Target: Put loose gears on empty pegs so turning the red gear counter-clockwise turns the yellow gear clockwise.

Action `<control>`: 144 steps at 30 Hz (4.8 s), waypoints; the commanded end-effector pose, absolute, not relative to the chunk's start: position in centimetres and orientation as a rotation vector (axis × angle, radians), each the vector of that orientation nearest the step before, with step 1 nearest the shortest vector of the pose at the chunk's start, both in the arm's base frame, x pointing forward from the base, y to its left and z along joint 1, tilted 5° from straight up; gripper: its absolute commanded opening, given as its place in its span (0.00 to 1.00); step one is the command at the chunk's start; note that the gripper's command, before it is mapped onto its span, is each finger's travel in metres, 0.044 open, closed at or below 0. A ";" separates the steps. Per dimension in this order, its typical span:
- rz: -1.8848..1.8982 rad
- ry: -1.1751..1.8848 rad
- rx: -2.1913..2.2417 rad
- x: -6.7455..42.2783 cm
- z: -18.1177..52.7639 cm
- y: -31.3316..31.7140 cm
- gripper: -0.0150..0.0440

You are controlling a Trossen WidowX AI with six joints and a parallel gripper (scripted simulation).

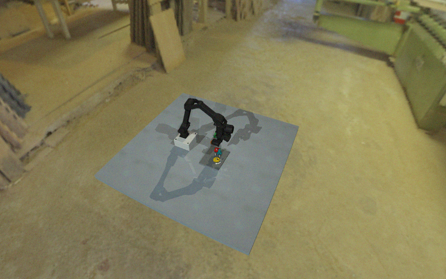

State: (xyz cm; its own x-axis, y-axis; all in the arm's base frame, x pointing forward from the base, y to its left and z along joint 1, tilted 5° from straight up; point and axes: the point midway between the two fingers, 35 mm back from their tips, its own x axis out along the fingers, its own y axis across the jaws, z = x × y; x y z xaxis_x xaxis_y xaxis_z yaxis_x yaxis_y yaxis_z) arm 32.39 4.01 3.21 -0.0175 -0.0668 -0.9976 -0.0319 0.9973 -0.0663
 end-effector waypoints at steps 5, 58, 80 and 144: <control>-0.374 1.546 0.285 28.0 3.0 11.9 1.00; -0.835 1.413 0.743 20.6 -2.7 17.8 0.96; -0.835 1.413 0.743 20.6 -2.7 17.8 0.25; -0.849 1.414 0.758 21.6 11.3 18.3 0.25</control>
State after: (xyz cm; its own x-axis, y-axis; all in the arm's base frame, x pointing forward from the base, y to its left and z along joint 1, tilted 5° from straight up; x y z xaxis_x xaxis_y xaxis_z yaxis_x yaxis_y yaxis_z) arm 21.10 18.48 11.41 -0.0236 -0.0550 -0.9982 0.8578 0.5117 -0.0485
